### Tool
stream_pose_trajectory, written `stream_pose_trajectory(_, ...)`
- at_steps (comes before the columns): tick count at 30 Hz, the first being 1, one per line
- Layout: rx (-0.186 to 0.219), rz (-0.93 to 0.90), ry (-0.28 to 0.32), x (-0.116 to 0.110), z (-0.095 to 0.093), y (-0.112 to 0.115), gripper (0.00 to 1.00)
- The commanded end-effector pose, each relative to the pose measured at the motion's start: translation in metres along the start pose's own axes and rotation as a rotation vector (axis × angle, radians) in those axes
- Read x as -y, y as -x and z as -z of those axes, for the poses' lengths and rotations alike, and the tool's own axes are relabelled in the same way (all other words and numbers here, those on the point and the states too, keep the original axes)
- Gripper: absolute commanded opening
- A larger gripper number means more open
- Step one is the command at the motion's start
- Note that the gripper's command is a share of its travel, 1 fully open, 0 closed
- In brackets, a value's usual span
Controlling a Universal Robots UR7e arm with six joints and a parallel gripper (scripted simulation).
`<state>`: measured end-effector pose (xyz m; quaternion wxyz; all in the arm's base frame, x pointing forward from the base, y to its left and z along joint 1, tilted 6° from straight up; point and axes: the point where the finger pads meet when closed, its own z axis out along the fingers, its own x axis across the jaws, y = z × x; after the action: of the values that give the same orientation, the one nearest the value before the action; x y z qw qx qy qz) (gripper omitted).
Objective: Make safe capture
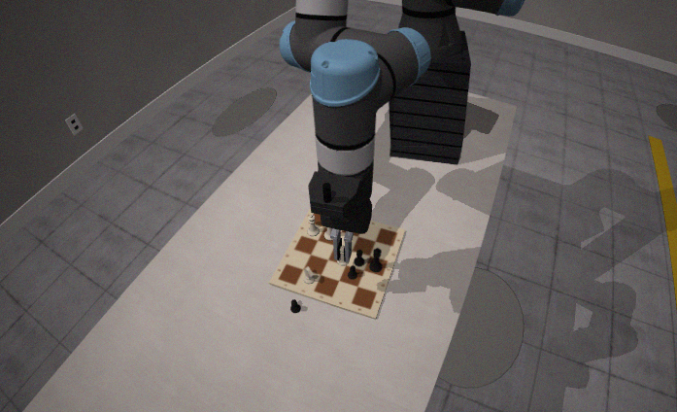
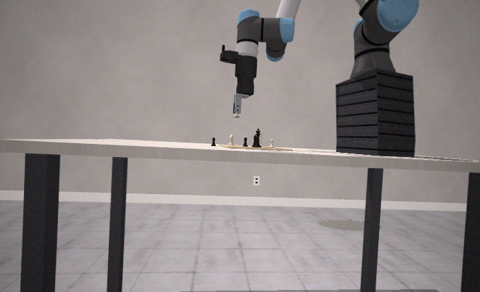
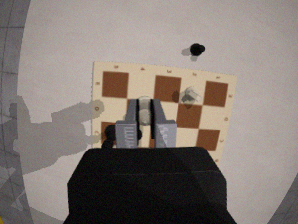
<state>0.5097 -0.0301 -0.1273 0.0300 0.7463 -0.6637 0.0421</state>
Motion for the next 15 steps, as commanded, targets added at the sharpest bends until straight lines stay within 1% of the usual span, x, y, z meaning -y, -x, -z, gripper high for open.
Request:
stream_pose_trajectory(1, -0.004, -0.057, 0.003, 0.0025, 0.0005, 0.0016, 0.00)
stream_pose_trajectory(5, -0.004, -0.085, 0.003, 0.0035, 0.0005, 0.0027, 0.00)
stream_pose_trajectory(15, -0.004, -0.087, 0.003, 0.0036, 0.0005, 0.0028, 0.00)
